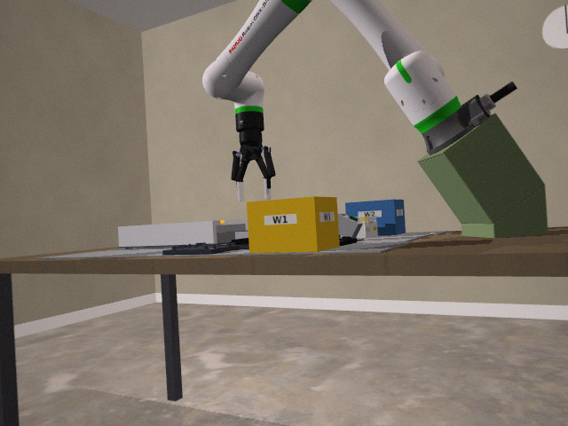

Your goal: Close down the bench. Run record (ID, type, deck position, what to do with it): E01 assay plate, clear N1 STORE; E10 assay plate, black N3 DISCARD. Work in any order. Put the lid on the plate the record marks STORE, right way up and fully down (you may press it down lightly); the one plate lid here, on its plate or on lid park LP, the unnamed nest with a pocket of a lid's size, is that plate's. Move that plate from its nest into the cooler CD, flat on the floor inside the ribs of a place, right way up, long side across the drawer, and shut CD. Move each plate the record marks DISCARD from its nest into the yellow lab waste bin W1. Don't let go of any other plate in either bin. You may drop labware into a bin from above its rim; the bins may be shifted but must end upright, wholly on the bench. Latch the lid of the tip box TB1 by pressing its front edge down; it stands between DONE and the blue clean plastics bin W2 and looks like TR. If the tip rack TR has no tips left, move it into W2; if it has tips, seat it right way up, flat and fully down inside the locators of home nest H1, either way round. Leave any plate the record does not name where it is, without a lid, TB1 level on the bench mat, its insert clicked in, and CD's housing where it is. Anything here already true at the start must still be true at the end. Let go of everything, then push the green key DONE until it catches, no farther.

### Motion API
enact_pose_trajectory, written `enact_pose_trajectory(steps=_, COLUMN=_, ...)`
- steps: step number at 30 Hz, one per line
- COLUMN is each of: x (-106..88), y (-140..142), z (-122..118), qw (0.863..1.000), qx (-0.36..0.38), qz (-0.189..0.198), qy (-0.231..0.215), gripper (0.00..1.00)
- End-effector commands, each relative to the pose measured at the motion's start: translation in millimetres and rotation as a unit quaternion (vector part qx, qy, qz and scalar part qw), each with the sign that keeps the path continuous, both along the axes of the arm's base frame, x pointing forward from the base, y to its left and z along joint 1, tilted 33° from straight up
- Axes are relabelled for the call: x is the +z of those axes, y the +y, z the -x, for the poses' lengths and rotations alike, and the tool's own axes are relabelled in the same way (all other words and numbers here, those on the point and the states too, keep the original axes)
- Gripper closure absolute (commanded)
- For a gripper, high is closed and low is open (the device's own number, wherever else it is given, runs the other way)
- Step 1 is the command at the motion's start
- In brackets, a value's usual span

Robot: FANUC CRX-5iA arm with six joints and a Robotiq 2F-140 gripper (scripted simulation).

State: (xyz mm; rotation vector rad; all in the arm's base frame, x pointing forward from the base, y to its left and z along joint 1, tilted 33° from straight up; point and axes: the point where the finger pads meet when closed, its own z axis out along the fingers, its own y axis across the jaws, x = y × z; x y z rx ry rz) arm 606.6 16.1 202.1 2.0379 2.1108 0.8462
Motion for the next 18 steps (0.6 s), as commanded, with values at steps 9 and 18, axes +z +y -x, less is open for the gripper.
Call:
enact_pose_trajectory(steps=9, x=-19.3, y=4, z=24, qw=1.0, qx=0.0, qz=0.0, qy=0.0, gripper=0.37)
enact_pose_trajectory(steps=18, x=-36.8, y=7, z=46, qw=1.0, qx=0.0, qz=0.0, qy=0.0, gripper=0.41)
